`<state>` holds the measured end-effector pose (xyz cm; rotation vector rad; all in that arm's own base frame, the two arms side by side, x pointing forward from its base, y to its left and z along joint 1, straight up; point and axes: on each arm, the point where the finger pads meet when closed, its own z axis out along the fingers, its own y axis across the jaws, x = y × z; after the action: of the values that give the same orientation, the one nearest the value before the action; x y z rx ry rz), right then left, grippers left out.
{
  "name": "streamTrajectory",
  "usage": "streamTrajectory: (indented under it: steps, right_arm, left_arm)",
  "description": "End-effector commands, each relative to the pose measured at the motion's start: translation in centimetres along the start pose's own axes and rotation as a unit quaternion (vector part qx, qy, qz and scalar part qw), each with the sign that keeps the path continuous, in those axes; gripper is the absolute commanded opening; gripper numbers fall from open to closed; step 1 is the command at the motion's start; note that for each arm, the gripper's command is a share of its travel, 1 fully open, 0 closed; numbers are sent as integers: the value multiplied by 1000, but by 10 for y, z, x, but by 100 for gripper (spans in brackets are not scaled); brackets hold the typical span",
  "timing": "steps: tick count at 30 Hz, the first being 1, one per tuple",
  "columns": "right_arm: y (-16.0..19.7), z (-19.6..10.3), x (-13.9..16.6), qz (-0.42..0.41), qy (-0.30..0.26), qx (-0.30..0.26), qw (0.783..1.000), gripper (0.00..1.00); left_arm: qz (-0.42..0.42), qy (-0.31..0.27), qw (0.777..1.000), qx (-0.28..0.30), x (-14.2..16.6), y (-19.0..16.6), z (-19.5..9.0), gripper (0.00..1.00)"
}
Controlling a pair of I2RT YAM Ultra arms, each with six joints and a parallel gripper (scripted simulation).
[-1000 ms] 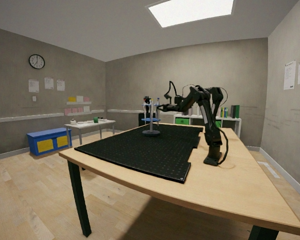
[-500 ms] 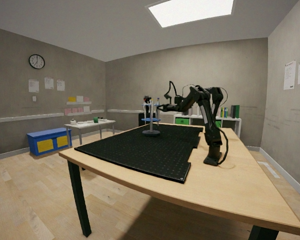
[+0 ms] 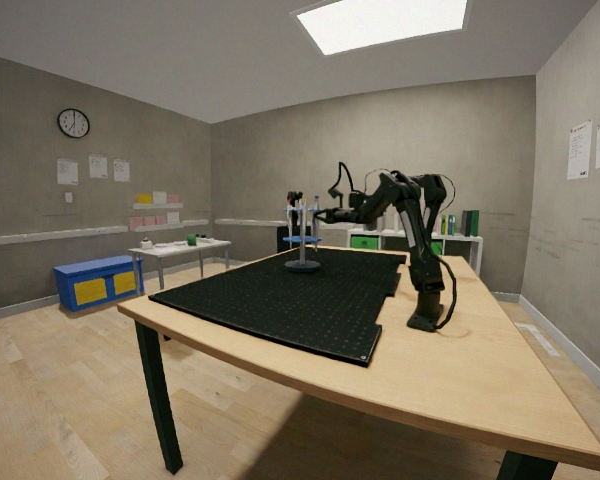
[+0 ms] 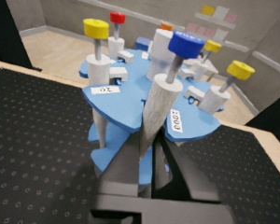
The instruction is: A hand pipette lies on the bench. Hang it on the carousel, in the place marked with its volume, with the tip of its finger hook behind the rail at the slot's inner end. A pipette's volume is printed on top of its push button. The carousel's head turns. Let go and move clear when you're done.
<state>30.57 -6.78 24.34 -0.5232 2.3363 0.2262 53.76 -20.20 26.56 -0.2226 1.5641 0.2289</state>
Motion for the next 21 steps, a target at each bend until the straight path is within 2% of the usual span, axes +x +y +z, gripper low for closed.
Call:
streamTrajectory:
  steps: [1, 7, 8, 12, 16, 17, 21]
  right_arm:
    - [-3, -5, -8, -9, -16, 6, 1000, 100]
    - [-3, -5, -8, -9, -16, 6, 1000, 100]
    - [-3, -5, -8, -9, -16, 6, 1000, 100]
    - [-3, -5, -8, -9, -16, 6, 1000, 100]
    - [-3, -5, -8, -9, -16, 6, 1000, 100]
    - [-3, -5, -8, -9, -16, 6, 1000, 100]
    - [-3, -5, -8, -9, -16, 6, 1000, 100]
  left_arm:
    - [-20, -16, 1000, -18, -27, 12, 2, 12]
    - [-20, -16, 1000, -18, -27, 12, 2, 12]
    - [-5, -4, 1000, -27, -8, -1, -1, 12]
    - [-6, -4, 995, -100, -8, -1, -1, 12]
    - [-9, -4, 994, -106, -8, -1, -1, 12]
    - [-21, -11, 993, -116, -22, 12, 3, 12]
    - [-23, -12, 993, -116, -24, 13, 2, 12]
